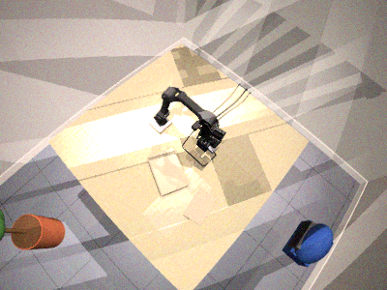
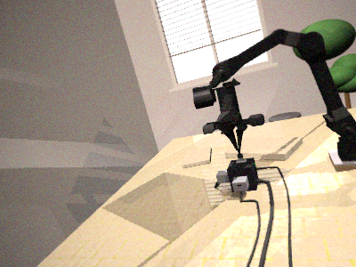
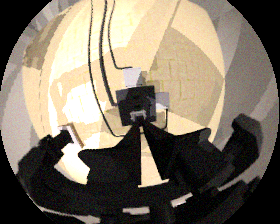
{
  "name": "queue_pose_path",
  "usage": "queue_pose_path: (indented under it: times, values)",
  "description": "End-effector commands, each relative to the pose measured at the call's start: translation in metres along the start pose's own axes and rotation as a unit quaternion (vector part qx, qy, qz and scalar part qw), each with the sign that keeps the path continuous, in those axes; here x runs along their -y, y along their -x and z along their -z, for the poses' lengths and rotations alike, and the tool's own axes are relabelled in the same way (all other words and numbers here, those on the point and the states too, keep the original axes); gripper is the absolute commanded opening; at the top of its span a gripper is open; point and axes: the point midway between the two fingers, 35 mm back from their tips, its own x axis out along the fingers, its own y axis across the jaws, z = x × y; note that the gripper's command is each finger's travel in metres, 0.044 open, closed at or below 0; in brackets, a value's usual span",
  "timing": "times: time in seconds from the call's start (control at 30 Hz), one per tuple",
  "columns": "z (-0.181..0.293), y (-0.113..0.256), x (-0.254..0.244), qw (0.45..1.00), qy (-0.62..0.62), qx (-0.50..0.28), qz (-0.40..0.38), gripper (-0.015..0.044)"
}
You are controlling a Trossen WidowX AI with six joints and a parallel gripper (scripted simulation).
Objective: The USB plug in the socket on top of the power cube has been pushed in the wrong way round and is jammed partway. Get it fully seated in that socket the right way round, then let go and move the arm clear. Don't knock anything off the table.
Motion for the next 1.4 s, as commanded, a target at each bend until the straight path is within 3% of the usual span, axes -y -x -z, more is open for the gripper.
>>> queue_pose_path:
  times: [0.0,1.37]
  values:
    - [-0.0007,-0.0011,0.0001,1.0,0.001,0.002,0.0,0.0]
    - [-0.0003,-0.006,0.0,1.0,0.001,0.002,0.0,0.0]
